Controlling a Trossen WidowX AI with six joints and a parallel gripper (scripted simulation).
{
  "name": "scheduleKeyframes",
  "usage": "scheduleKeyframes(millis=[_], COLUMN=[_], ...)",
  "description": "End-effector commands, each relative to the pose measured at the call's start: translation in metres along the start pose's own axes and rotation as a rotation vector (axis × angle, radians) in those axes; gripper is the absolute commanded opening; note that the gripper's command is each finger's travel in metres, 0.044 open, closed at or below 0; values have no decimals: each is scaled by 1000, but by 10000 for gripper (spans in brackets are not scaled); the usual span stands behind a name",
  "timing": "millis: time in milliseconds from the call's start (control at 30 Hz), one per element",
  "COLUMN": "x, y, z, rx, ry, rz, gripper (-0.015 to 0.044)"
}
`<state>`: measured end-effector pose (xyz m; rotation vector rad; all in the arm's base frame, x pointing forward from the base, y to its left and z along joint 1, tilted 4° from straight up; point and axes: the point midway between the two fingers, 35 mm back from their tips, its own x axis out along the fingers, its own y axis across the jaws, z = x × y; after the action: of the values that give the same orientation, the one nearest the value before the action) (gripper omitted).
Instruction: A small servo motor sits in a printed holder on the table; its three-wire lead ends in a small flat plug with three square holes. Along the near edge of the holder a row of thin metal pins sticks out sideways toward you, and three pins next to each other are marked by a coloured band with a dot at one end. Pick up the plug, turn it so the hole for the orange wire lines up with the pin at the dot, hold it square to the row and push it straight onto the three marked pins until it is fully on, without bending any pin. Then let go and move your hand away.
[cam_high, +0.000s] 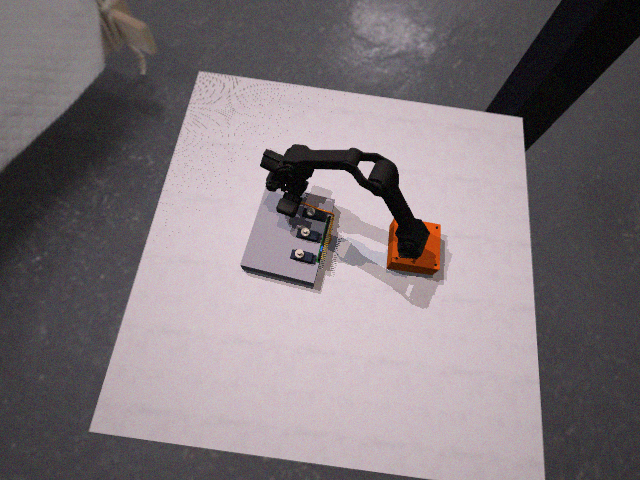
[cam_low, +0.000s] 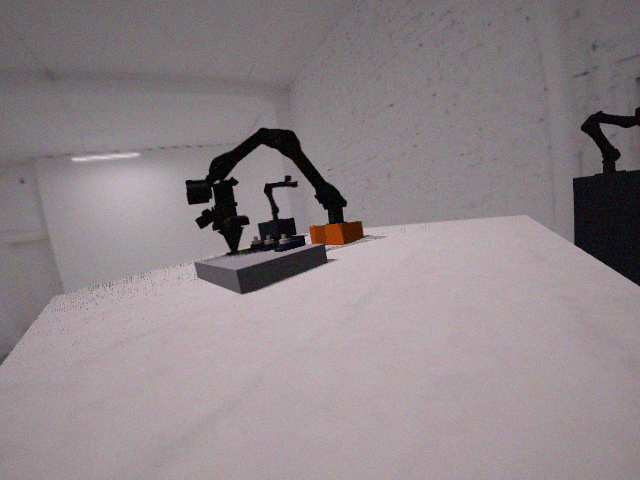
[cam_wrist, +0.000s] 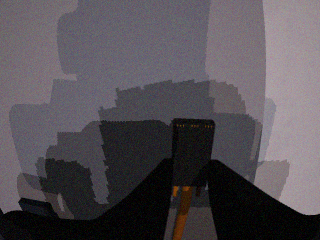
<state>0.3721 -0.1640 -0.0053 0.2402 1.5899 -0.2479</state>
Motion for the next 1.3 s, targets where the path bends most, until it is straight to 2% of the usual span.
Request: scheduleKeyframes(millis=[0,300,567,1267], x=[-5,-55,-61,-75], y=[-1,0,15,91], z=[0,0,-11,-93], rx=[-4,-4,-10,-51], ry=[5,5,5,9], rz=[-4,-4,-2,5], gripper=[0,0,0,0])
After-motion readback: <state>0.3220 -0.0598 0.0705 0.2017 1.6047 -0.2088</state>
